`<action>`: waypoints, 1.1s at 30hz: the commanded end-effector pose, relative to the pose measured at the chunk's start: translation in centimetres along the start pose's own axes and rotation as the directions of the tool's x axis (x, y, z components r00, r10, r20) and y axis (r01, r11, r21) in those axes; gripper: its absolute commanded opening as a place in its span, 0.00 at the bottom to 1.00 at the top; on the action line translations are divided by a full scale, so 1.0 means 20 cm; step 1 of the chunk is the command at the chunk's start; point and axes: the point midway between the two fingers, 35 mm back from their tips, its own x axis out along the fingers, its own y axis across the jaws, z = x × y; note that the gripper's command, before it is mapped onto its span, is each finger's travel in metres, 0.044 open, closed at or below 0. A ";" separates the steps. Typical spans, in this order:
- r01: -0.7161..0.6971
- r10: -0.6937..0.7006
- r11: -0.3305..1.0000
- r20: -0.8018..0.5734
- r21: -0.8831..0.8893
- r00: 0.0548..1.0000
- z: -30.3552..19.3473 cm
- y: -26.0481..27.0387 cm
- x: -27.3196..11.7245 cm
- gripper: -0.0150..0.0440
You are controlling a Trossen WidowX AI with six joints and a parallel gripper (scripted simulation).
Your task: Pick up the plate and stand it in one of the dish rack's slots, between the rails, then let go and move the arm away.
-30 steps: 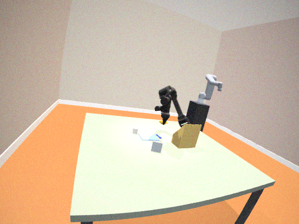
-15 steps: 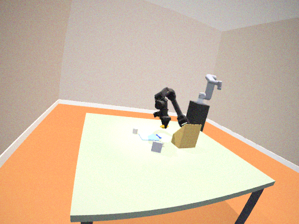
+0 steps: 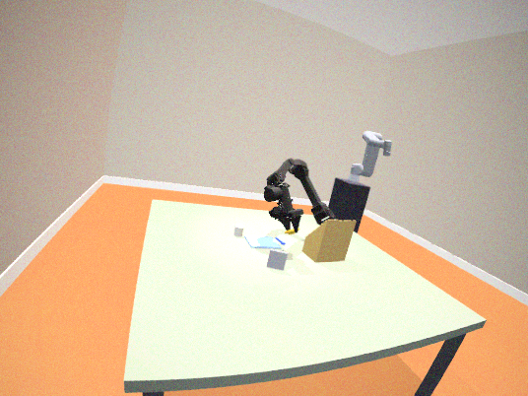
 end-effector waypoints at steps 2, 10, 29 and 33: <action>-0.102 0.100 0.990 -0.026 -0.100 0.995 0.00 -0.01 0.05 0.25; -0.242 0.239 0.941 -0.041 -0.237 0.970 0.01 -0.02 0.11 0.25; -0.436 0.536 0.705 0.019 -0.559 0.844 0.06 -0.05 0.21 0.25; -0.436 0.588 0.648 0.047 -0.625 0.807 0.07 -0.06 0.22 0.25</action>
